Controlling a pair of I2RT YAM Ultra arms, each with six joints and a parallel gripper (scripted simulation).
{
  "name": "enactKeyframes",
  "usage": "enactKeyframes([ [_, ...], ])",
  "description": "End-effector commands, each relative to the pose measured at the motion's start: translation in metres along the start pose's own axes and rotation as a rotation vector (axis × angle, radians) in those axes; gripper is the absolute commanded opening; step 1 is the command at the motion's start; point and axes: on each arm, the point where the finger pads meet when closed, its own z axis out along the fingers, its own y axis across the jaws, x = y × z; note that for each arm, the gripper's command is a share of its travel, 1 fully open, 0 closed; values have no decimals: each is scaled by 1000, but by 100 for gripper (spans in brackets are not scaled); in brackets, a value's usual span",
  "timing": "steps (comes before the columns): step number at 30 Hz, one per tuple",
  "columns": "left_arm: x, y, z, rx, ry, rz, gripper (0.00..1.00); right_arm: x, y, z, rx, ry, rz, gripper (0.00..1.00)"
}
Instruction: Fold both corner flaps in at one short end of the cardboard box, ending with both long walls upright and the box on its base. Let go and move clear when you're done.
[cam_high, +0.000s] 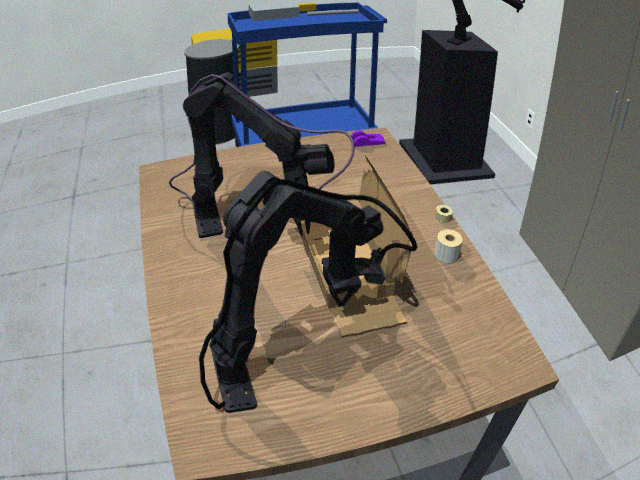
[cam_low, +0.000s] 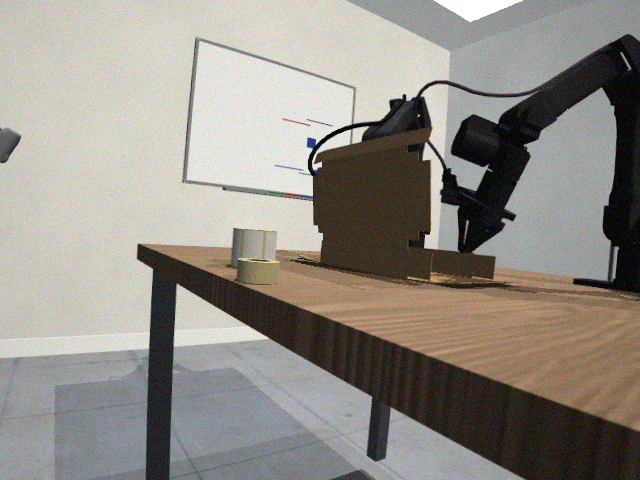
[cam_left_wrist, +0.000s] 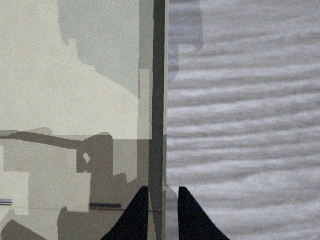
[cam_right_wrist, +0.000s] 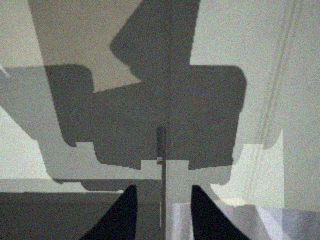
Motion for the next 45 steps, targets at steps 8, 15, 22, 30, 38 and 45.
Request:
enactKeyframes([
  [8,0,3,-38,20,1,-4,16,-8,7,-6,-12,-24,-13,29],
  [15,0,3,-33,23,2,-5,16,-8,7,-6,-12,-24,-13,29],
  [22,-1,3,-33,21,2,-4,16,-5,2,-29,19,-94,-9,60],
  [30,-1,3,-33,21,2,-4,16,9,-2,-59,56,-204,10,60],
  [38,0,2,-33,24,3,-5,16,32,-5,-99,47,-360,13,60],
  [45,0,2,-33,24,3,-5,16,43,-5,-115,22,-424,7,60],
])
